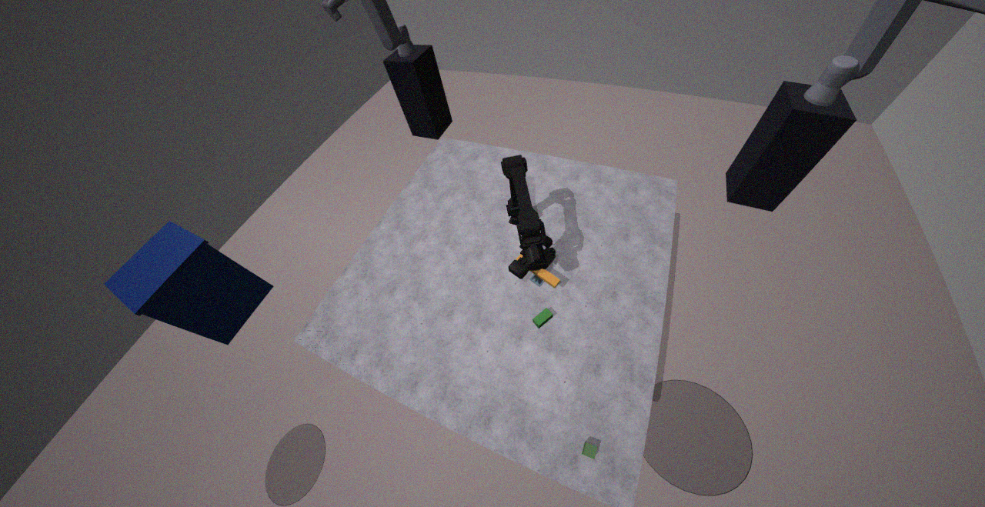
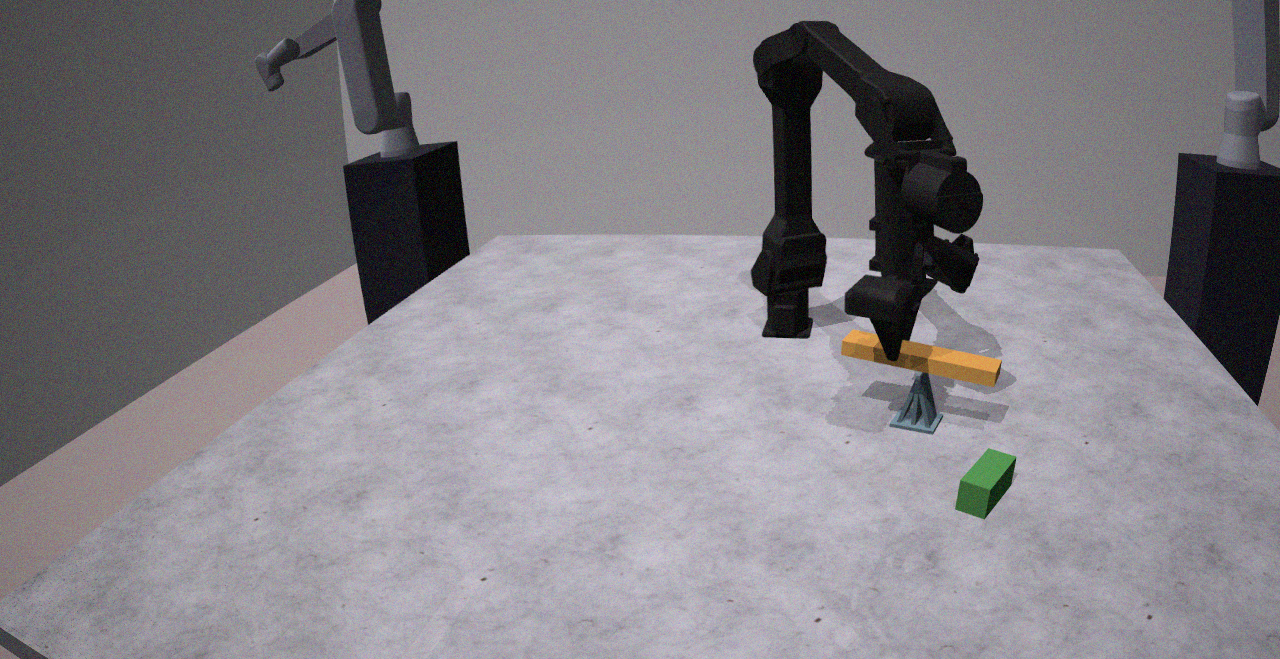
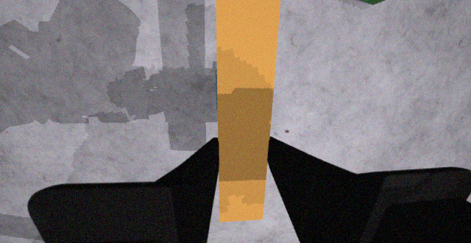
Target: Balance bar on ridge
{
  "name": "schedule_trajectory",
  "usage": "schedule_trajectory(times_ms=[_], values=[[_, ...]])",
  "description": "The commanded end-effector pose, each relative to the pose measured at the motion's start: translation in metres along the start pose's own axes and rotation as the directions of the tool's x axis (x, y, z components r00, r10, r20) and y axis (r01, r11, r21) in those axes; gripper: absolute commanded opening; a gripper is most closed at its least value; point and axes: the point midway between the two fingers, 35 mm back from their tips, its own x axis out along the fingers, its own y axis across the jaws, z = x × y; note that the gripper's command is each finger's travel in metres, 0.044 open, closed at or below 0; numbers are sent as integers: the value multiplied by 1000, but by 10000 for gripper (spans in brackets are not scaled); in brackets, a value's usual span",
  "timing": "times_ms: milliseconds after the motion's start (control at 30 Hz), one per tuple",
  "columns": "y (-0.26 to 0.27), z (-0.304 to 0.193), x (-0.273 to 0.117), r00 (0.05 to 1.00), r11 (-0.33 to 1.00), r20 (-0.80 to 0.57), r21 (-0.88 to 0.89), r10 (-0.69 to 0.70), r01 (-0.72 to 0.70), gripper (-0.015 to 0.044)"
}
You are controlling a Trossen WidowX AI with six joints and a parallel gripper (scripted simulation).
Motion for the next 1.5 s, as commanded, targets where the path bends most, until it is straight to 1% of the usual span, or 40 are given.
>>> schedule_trajectory(times_ms=[0,1467], values=[[0,1,1,1000,1000,3,1,2,-2,0],[0,1,4,1000,1000,3,1,2,-2,0]])
